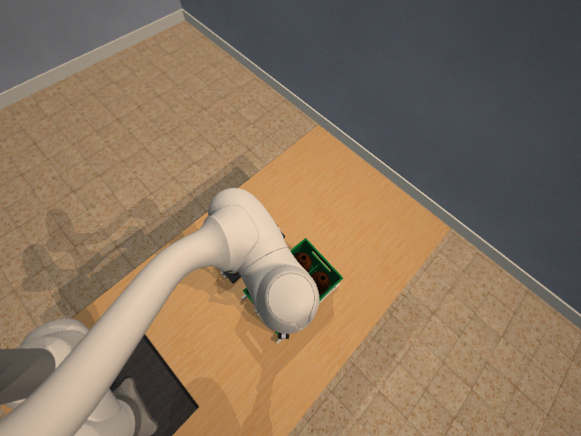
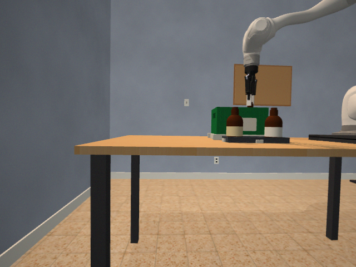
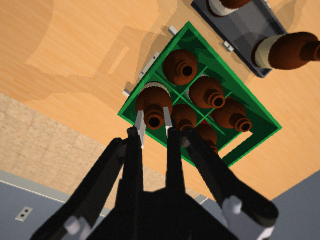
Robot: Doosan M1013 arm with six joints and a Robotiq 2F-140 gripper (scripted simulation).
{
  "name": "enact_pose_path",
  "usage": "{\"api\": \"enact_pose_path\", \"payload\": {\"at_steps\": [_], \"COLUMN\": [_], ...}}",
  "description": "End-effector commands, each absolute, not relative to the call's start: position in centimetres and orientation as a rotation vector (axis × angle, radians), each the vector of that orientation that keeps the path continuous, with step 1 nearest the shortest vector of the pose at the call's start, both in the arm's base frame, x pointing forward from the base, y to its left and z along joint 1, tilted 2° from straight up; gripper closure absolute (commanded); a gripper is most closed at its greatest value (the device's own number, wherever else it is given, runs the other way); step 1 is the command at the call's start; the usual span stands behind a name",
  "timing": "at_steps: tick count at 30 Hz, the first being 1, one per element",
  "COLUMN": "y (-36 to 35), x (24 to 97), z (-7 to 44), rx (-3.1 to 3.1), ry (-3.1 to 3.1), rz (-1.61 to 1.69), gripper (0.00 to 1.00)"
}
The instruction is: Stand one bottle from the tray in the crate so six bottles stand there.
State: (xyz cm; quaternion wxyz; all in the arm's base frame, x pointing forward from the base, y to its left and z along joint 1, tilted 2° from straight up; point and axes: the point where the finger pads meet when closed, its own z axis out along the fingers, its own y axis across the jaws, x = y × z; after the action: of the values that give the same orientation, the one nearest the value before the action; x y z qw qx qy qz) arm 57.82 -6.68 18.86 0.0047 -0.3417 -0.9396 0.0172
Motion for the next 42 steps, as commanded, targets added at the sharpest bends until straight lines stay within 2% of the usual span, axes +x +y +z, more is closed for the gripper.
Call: {"api": "enact_pose_path", "payload": {"at_steps": [1, 42], "y": [-6.7, -6.8], "x": [57.8, 57.7], "z": [18.7, 15.2], "rx": [-1.07, -1.07], "ry": [-2.943, -2.943], "rz": [0.053, 0.053], "gripper": [1.0, 1.0]}}
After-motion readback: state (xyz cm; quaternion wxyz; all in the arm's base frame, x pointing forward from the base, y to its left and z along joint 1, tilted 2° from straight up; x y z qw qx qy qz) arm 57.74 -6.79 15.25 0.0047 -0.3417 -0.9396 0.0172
